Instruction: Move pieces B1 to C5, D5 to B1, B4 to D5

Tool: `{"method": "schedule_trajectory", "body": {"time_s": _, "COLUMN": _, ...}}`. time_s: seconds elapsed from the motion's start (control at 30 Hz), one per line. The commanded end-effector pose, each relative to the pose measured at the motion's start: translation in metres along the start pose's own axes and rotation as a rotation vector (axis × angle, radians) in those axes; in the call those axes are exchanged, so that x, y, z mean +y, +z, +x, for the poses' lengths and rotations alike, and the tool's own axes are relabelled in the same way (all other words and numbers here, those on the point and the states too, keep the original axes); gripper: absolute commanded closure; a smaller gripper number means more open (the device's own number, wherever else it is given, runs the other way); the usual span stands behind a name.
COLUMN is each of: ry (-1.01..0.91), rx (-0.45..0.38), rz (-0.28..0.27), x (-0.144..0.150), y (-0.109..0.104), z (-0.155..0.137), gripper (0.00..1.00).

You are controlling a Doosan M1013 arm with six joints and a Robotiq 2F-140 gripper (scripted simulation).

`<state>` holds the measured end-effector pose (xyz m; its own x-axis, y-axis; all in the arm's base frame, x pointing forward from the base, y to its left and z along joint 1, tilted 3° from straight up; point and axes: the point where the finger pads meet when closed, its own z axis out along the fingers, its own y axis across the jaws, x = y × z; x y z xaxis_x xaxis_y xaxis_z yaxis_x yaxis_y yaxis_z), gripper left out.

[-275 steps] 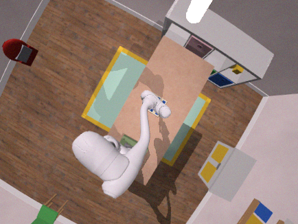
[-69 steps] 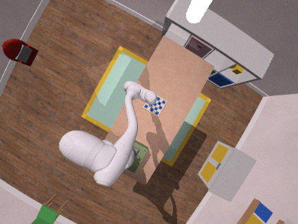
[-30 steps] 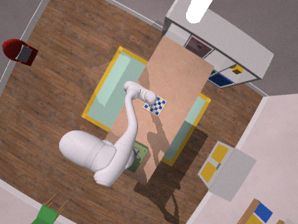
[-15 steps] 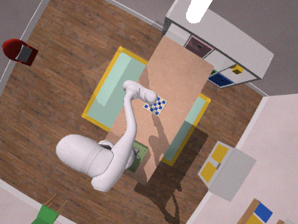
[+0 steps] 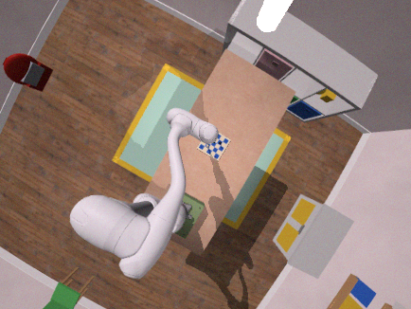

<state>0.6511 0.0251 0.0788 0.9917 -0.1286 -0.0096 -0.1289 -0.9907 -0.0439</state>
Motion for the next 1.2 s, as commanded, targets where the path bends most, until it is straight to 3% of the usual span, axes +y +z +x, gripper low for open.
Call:
{"method": "schedule_trajectory", "body": {"time_s": 0.0, "ry": 0.000, "rx": 0.000, "rz": 0.000, "x": 0.0000, "y": -0.0021, "z": 0.0000, "gripper": 0.78}}
{"method": "schedule_trajectory", "body": {"time_s": 0.13, "ry": 0.000, "rx": 0.000, "rz": 0.000, "x": 0.0000, "y": -0.0024, "z": 0.0000, "gripper": 0.78}}
{"method": "schedule_trajectory", "body": {"time_s": 0.17, "ry": 0.000, "rx": 0.000, "rz": 0.000, "x": 0.0000, "y": -0.0024, "z": 0.0000, "gripper": 0.00}}
{"method": "schedule_trajectory", "body": {"time_s": 0.9, "ry": -0.006, "rx": 0.000, "rz": 0.000, "x": 0.0000, "y": -0.0024, "z": 0.0001, "gripper": 0.00}}
{"method": "schedule_trajectory", "body": {"time_s": 1.17, "ry": -0.237, "rx": 0.000, "rz": 0.000, "x": -0.0002, "y": -0.0014, "z": 0.0034, "gripper": 0.00}}
